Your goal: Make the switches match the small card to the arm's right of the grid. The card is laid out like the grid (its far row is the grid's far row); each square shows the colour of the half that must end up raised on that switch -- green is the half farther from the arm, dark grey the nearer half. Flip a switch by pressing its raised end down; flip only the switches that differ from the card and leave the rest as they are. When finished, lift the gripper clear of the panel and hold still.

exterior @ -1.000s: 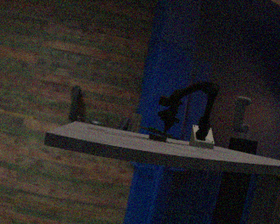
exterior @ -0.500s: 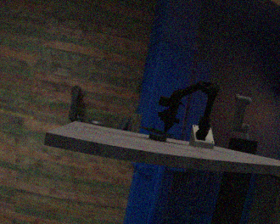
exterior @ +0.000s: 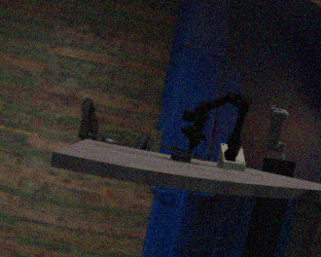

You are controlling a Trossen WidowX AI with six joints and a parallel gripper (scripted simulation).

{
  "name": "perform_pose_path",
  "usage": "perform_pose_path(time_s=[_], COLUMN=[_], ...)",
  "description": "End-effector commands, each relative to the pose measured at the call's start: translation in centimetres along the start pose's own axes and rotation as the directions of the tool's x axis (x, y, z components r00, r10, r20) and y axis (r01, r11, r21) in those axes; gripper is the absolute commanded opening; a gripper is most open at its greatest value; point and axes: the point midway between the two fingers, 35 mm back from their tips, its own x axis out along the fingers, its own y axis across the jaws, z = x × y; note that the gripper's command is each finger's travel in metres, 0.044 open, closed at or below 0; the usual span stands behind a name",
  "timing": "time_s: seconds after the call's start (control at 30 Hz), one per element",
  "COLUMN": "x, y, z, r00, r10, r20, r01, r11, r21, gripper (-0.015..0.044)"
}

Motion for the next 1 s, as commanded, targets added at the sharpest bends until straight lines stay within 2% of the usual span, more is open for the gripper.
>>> perform_pose_path(time_s=[0.0,0.1,0.5,0.67,0.97], x=[-3.9,-5.8,-5.8,-2.5,-1.8], y=[-0.3,-0.2,-2.4,-2.5,-2.4], z=[0.4,0.4,0.4,0.3,0.2], r00=[1.000,1.000,1.000,1.000,1.000], r10=[-0.012,-0.007,-0.008,-0.007,-0.006], r20=[-0.005,-0.012,-0.012,0.014,0.015], r01=[0.012,0.007,0.008,0.007,0.006], r11=[1.000,1.000,1.000,1.000,1.000], r21=[-0.004,-0.003,-0.004,-0.004,-0.004], gripper=[0.0000,0.0000,0.0000,0.0000,0.0000])
